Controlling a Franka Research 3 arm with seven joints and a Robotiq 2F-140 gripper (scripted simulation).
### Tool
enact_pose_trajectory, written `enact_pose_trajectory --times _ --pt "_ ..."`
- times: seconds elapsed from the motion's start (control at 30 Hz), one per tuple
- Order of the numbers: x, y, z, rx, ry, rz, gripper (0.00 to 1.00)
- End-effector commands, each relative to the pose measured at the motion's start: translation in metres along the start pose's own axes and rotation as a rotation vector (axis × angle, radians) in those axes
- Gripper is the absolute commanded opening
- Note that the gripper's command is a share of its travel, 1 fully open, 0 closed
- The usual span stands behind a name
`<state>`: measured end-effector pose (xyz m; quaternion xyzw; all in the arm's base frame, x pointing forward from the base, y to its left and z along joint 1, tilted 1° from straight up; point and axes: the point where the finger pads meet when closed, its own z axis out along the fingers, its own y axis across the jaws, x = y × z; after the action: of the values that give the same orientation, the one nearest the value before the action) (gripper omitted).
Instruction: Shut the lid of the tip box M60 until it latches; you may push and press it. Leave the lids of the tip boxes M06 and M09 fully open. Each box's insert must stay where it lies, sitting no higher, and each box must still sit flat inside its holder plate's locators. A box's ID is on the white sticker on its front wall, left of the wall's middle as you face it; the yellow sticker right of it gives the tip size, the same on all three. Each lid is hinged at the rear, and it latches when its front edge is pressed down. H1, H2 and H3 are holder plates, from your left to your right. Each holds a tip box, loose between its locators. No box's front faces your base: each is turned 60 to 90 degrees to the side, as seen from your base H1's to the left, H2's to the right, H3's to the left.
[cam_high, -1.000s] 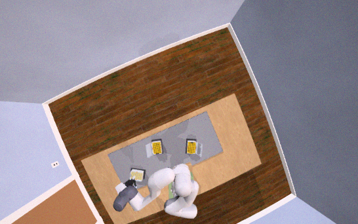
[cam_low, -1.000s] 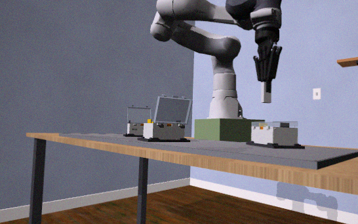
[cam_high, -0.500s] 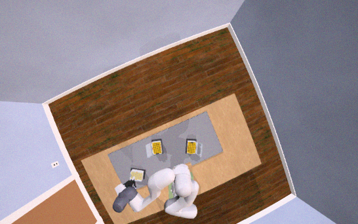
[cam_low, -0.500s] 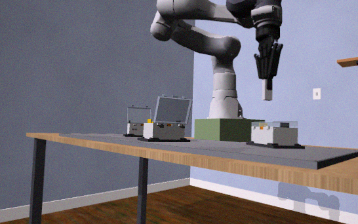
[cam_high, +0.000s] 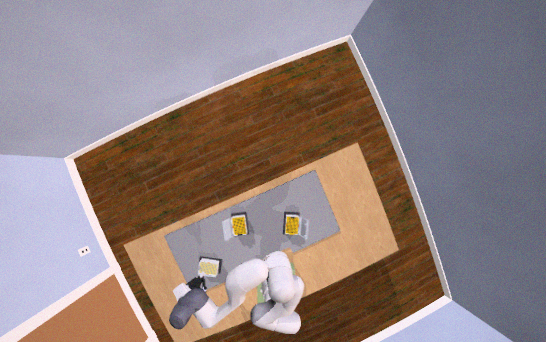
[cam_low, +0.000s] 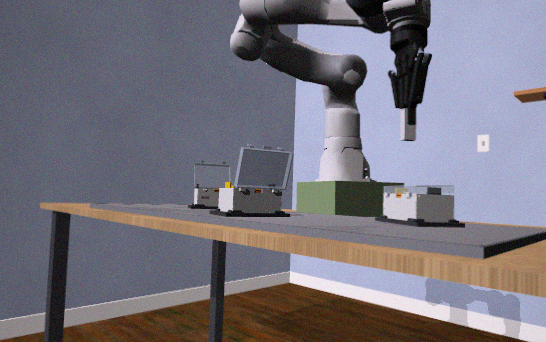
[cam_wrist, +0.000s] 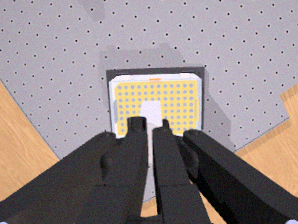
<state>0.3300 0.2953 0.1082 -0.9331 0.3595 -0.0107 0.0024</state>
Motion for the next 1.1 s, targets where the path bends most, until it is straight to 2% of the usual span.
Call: enact_pose_trajectory --times 0.0,0.27,1.07 --pt "0.001 0.002 -0.006 -0.009 0.001 -0.005 0.00" --pt "0.001 0.002 -0.021 -0.009 0.001 -0.005 0.00" --pt "0.001 0.002 -0.021 -0.009 0.001 -0.005 0.00"
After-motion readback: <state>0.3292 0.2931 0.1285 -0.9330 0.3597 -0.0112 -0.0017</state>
